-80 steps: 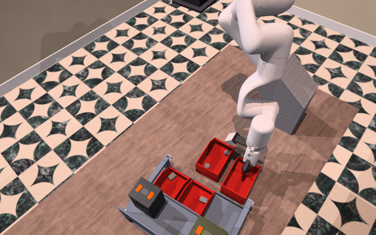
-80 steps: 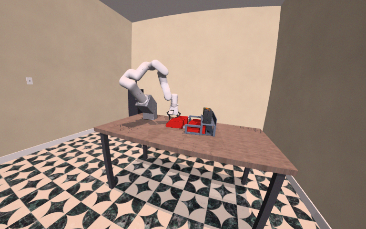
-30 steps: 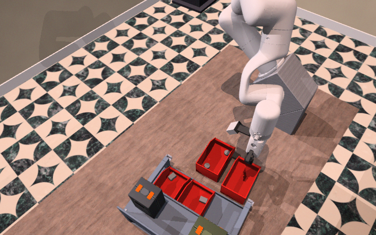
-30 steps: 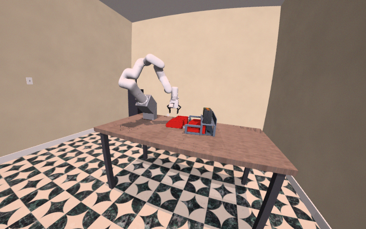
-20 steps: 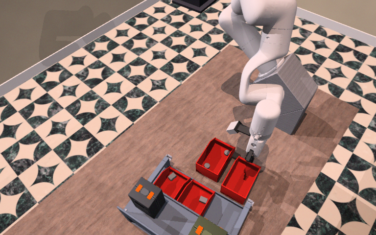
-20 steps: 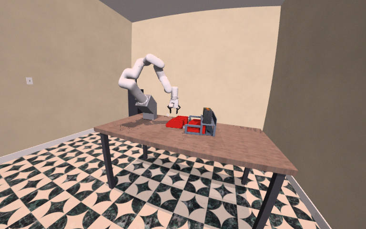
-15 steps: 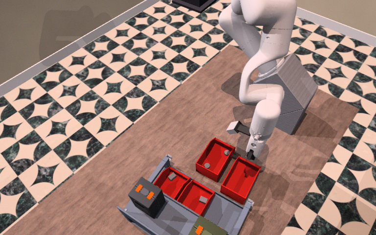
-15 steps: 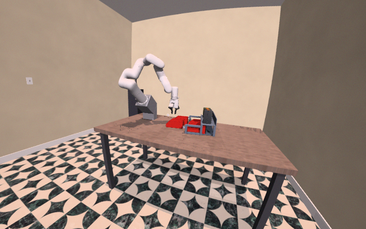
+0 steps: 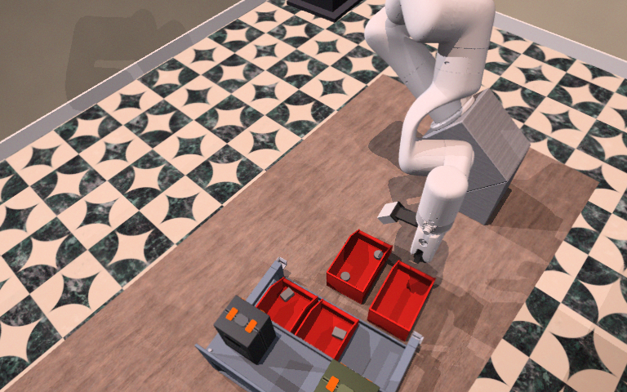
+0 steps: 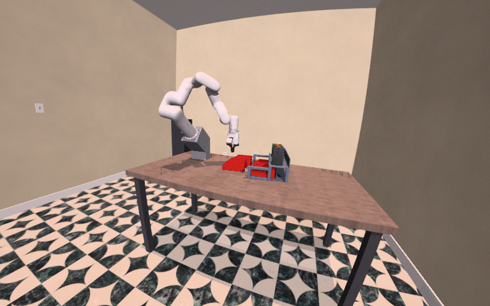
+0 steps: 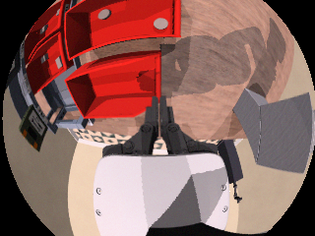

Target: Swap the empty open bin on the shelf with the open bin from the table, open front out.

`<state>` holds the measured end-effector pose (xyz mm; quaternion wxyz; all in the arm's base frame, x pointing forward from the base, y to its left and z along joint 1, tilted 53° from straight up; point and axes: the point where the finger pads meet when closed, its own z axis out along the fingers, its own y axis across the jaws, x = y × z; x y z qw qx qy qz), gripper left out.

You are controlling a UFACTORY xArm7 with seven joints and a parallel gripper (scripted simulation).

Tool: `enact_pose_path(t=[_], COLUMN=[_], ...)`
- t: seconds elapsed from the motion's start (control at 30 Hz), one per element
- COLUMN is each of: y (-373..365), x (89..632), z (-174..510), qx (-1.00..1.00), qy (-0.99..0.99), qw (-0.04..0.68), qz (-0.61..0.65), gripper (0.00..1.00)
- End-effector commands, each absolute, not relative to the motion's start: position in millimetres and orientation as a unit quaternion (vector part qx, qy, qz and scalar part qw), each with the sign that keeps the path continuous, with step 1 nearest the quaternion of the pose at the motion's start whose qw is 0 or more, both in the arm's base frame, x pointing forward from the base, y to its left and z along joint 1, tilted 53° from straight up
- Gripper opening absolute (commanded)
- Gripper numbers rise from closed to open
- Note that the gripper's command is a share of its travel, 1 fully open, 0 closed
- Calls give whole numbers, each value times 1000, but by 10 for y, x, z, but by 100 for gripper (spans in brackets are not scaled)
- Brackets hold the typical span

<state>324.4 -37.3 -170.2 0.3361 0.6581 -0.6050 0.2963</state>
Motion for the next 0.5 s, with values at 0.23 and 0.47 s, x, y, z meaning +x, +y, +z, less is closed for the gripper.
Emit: enact_pose_path(t=[0.23, 0.47], y=[-355, -352], x=[3255, 3263], z=[-1703, -1699], qx=[659, 663], qy=[-605, -601], qw=[334, 336], qz=[296, 294], gripper=[0, 0])
